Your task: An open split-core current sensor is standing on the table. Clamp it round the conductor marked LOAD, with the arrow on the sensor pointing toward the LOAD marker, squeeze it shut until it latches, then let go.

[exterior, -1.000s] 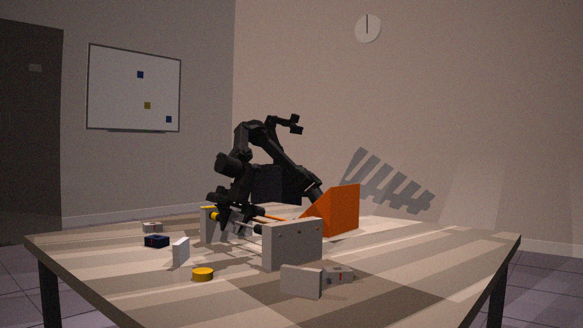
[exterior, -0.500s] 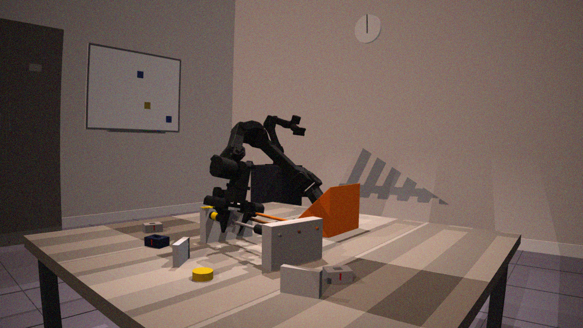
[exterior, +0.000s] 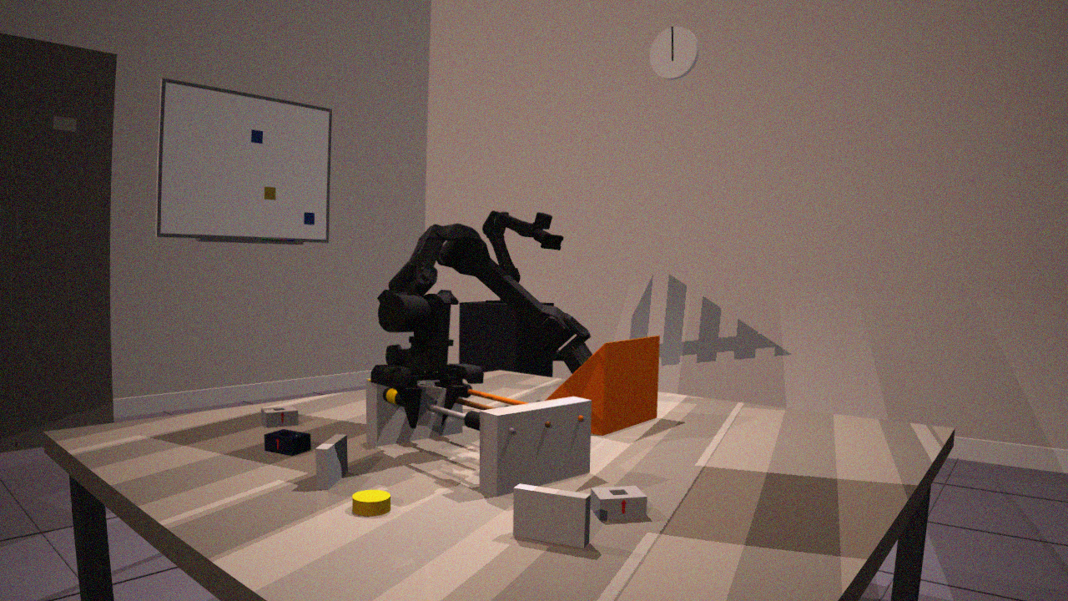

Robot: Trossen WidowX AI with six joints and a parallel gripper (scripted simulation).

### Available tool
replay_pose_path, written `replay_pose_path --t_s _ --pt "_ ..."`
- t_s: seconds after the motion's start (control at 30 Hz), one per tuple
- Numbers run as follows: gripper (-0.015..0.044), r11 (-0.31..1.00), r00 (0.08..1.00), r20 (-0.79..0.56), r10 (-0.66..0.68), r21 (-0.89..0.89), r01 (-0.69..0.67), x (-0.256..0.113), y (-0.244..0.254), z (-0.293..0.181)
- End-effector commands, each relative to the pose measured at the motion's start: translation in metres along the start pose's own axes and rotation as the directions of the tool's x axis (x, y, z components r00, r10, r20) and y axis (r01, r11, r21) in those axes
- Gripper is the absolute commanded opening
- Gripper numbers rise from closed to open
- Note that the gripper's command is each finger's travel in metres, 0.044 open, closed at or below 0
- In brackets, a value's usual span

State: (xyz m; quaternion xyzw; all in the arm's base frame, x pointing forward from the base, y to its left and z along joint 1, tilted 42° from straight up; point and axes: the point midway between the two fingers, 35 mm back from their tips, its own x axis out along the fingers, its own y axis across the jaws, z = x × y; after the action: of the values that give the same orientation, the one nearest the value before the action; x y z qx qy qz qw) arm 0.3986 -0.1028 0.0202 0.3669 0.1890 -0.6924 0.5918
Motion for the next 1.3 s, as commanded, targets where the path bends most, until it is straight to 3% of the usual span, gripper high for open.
replay_pose_path --t_s 0.0,0.2,0.87,1.17,1.27 --pt "0.0000 0.999 0.999 -0.005 -0.036 0.003 0.036 0.001 0.000 -0.002" --pt "0.0000 0.987 0.987 -0.005 -0.164 0.004 0.164 0.001 -0.001 -0.002" --pt "0.0000 0.986 0.986 -0.002 -0.165 0.003 0.165 0.012 -0.001 0.000" --pt "0.0236 0.986 0.986 -0.006 -0.168 0.008 0.168 0.008 -0.001 0.000" --pt "0.0251 0.986 0.986 -0.006 -0.168 0.008 0.168 0.008 -0.001 0.000"
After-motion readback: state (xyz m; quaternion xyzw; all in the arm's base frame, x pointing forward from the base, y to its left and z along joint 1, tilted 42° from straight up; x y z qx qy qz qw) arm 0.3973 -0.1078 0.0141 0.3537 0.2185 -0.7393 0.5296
